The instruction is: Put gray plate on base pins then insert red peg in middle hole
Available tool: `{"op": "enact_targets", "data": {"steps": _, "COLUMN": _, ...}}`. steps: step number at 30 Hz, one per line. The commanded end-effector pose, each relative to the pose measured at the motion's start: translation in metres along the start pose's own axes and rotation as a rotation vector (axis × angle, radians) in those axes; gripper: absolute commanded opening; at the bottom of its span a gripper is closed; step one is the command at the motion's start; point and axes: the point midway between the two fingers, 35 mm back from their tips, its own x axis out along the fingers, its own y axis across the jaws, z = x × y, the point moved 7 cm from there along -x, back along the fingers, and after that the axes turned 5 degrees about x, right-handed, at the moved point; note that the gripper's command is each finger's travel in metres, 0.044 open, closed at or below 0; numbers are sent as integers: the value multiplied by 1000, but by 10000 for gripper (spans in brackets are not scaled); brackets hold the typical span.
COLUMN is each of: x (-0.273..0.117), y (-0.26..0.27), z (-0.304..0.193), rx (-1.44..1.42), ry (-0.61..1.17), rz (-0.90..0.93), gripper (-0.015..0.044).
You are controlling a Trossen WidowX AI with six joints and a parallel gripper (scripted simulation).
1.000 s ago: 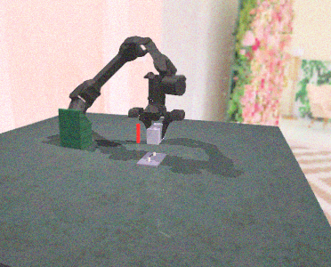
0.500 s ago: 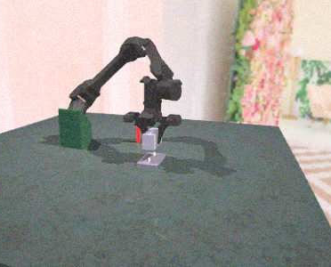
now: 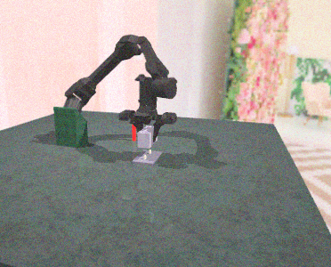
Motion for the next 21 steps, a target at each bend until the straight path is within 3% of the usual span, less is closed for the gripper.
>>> {"op": "enact_targets", "data": {"steps": 1, "x": 0, "y": 0, "z": 1, "rx": -6, "ry": -5, "rz": -1, "gripper": 0}}
{"op": "enact_targets", "data": {"steps": 21, "x": 14, "y": 0, "z": 2, "rx": -6, "ry": -4, "rz": -1, "gripper": 0}}
